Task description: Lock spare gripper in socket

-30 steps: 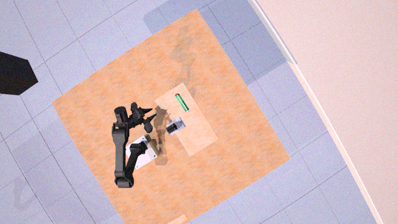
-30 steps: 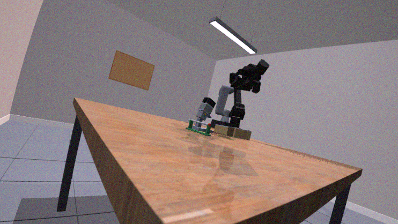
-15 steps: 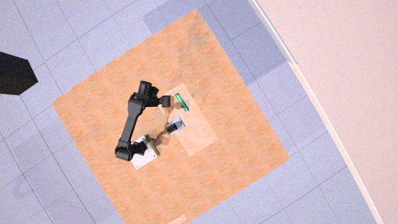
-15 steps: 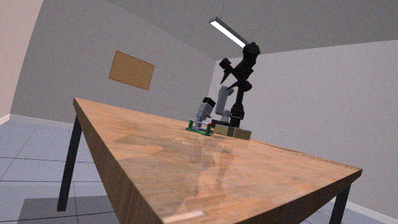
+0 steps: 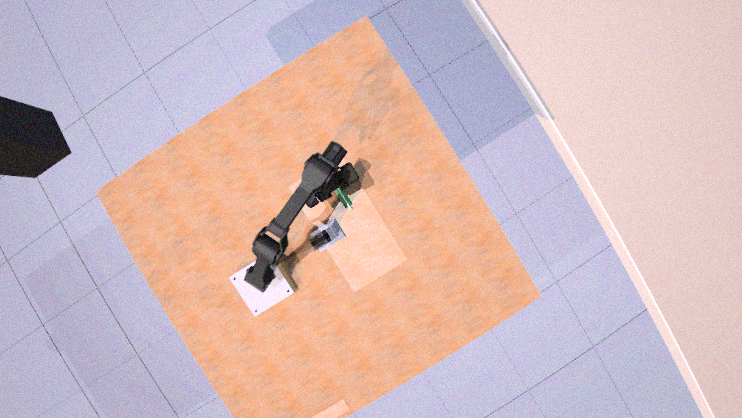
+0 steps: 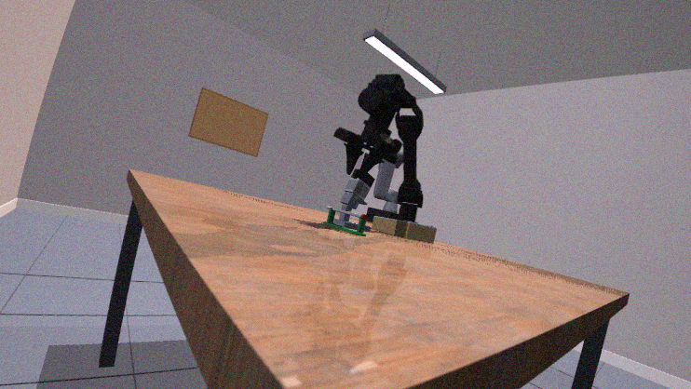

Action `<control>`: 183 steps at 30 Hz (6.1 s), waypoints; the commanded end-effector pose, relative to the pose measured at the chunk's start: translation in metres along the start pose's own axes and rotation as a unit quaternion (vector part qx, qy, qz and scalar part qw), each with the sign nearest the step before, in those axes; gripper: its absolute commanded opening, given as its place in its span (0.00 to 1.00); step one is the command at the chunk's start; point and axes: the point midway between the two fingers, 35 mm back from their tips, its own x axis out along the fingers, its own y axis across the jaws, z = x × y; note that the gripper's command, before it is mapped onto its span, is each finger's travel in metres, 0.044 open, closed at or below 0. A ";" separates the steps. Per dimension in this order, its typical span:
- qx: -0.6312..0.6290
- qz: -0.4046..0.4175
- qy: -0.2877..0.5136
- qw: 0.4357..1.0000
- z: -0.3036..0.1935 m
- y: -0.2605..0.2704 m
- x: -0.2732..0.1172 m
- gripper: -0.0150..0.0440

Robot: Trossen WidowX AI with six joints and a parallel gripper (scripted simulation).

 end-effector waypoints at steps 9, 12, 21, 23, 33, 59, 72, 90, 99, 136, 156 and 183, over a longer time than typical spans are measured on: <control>-0.025 0.009 -0.008 1.000 0.007 -0.002 0.014 0.56; -0.025 0.009 -0.008 1.000 0.013 -0.004 0.031 0.56; -0.025 0.009 -0.008 1.000 0.025 -0.003 0.072 0.56; -0.025 0.009 -0.008 1.000 0.025 -0.003 0.074 0.56; -0.025 0.009 -0.008 1.000 0.029 -0.003 0.089 0.56; -0.025 0.009 -0.008 1.000 0.038 0.000 0.126 0.56; -0.025 0.009 -0.008 1.000 0.038 0.000 0.126 0.25; -0.025 0.009 -0.008 1.000 0.032 -0.003 0.102 0.25; -0.025 0.009 -0.008 1.000 0.024 -0.003 0.073 0.25; -0.014 0.015 -0.007 1.000 0.019 0.046 0.050 0.25; -0.007 0.019 -0.008 1.000 0.012 0.100 0.042 0.25; -0.004 0.018 -0.010 1.000 0.019 0.103 0.092 0.25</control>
